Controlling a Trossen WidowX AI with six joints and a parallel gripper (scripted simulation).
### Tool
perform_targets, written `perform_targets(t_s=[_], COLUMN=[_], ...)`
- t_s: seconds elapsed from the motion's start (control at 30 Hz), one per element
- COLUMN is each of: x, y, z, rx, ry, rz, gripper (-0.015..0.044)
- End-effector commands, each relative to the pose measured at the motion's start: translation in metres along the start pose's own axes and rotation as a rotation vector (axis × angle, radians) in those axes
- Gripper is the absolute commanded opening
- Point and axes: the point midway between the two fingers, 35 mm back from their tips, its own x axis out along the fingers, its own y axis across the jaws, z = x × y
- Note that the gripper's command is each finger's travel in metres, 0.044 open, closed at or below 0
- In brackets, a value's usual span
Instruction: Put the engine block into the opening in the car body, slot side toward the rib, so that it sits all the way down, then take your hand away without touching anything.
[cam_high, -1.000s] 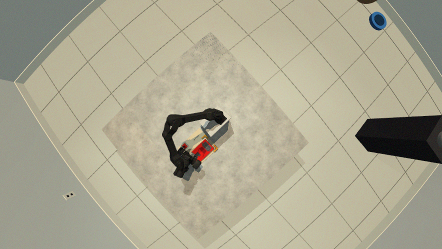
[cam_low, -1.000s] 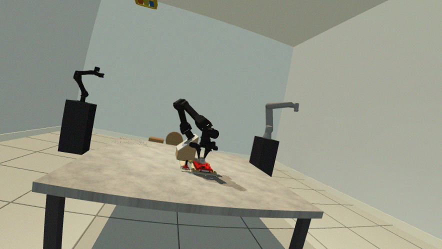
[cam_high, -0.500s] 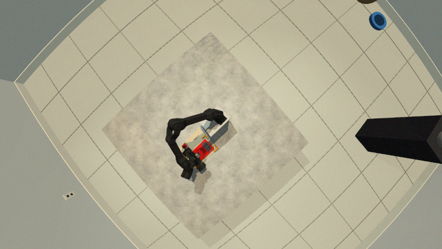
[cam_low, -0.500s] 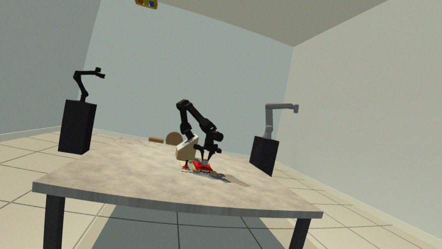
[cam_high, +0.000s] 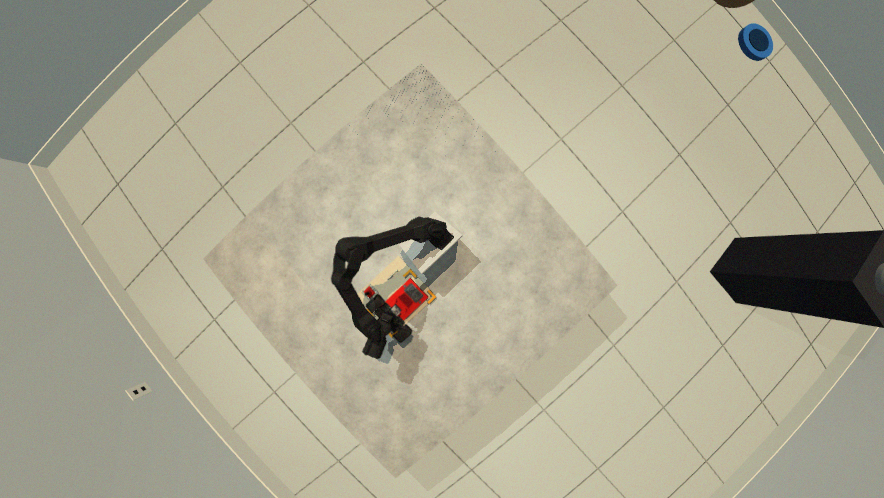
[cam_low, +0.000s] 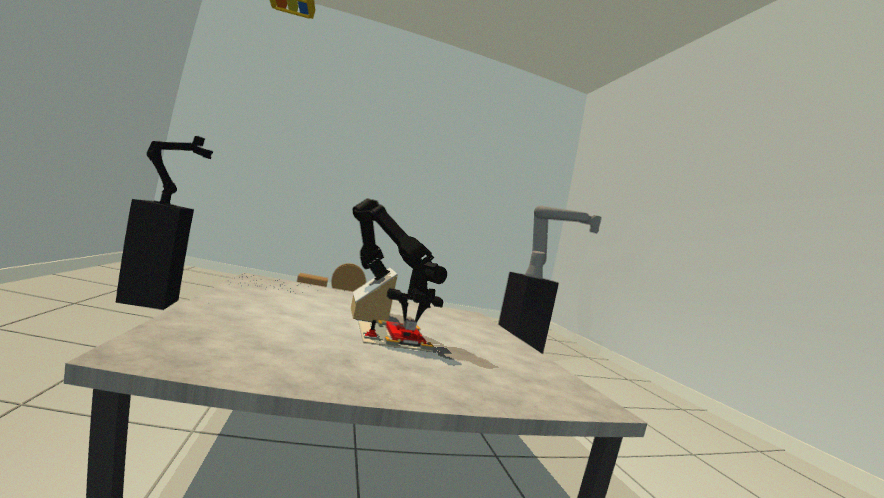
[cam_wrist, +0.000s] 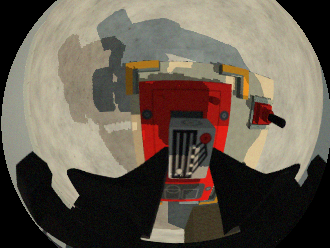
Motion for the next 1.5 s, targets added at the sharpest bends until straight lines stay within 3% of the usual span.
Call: perform_targets(t_s=[0.0, 1.47], x=[0.0006, 0.0044], y=[-0.0001, -0.0003], z=[-0.0006, -0.0003], rx=[-0.022, -0.031], ry=[0.002, 0.002], rz=[0.003, 0.003], gripper=[0.016, 0.016])
